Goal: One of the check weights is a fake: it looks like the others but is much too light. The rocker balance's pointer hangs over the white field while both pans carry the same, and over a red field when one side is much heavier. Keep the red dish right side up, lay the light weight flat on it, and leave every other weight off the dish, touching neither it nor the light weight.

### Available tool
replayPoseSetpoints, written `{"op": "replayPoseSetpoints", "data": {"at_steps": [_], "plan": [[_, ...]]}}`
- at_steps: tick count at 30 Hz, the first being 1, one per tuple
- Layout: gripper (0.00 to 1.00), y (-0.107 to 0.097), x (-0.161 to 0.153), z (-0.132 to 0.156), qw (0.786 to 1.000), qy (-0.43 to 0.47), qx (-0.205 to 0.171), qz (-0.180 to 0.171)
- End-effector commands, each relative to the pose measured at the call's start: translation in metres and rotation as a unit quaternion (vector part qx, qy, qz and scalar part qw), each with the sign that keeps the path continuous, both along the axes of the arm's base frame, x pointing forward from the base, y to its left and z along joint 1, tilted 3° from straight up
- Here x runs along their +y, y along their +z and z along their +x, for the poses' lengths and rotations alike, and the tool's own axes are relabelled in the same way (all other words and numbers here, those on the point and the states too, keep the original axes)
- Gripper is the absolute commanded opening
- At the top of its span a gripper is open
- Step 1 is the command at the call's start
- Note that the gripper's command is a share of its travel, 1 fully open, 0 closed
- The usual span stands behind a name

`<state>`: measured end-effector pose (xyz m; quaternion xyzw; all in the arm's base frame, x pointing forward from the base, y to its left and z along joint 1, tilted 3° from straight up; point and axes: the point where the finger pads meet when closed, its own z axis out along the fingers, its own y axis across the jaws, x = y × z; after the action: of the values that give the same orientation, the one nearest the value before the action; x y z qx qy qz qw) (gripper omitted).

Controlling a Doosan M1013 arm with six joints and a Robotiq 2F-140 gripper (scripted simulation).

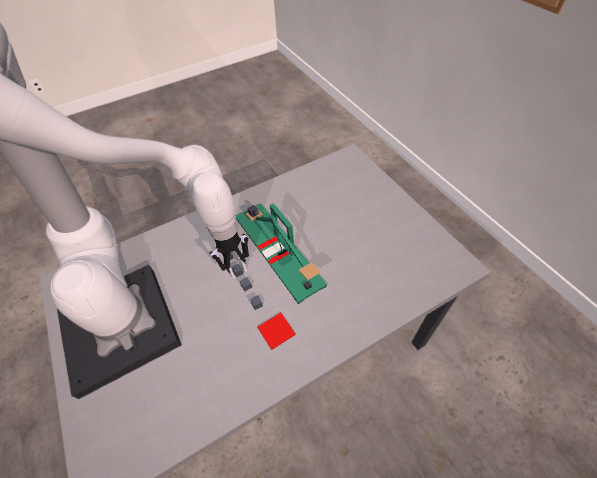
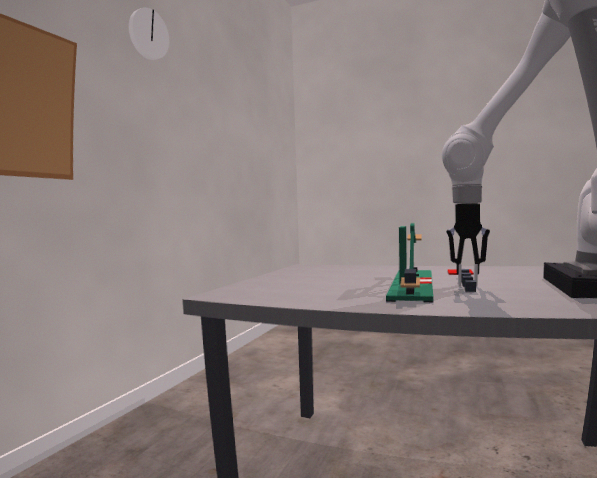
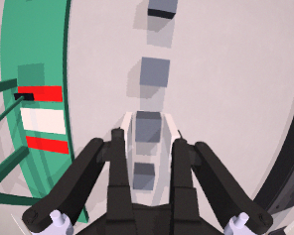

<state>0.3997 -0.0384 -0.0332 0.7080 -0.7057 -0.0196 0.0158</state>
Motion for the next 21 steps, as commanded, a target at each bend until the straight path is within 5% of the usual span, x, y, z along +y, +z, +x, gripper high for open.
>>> {"op": "replayPoseSetpoints", "data": {"at_steps": [1,12,13,21], "plan": [[0.35,0.0,0.0001,0.0,1.0,0.0,0.0,0.0],[0.35,0.0,0.0001,0.0,1.0,0.0,0.0,0.0],[0.24,0.0,0.0001,0.0,1.0,0.0,0.0,0.0],[0.24,0.0,0.0001,0.0,1.0,0.0,0.0,0.0]]}}
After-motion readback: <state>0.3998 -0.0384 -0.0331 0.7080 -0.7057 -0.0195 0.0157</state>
